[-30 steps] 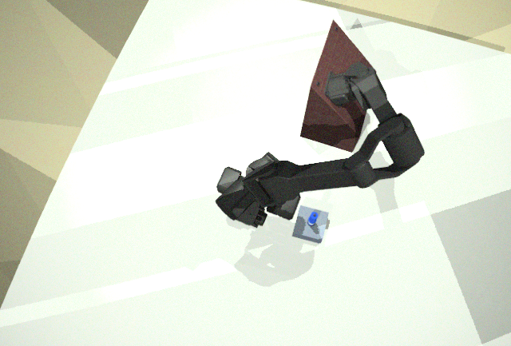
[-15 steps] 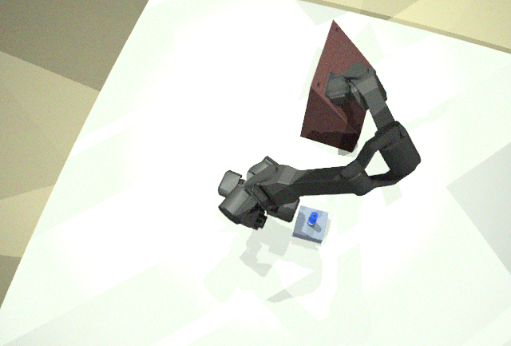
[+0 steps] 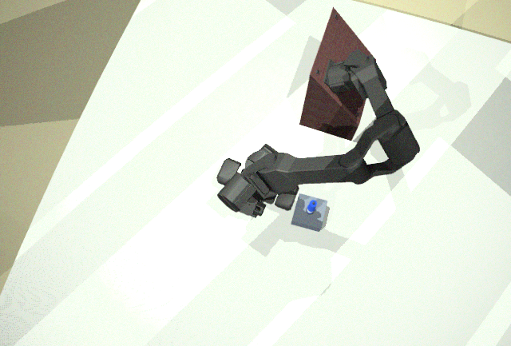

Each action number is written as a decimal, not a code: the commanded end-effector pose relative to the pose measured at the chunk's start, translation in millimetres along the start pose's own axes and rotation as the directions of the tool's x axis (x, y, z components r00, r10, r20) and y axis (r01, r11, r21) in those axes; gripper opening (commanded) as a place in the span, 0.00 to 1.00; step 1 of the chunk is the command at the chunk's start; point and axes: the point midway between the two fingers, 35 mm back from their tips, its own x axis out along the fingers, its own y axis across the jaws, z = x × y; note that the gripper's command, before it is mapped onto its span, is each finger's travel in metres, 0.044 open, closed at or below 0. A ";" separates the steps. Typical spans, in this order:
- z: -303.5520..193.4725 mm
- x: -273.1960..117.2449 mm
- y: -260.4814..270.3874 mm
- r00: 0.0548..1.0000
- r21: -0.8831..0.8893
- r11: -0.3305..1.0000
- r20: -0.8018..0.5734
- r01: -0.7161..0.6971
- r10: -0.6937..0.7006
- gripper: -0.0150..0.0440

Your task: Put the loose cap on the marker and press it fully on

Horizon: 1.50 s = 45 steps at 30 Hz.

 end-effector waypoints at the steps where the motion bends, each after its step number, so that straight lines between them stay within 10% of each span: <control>1: 1.0 -6.6 -0.3 1.000 0.000 1.000 0.002 -0.001 0.001 0.25; 45: 5.9 -91.7 63.4 1.000 0.000 1.000 0.003 0.002 -0.002 0.25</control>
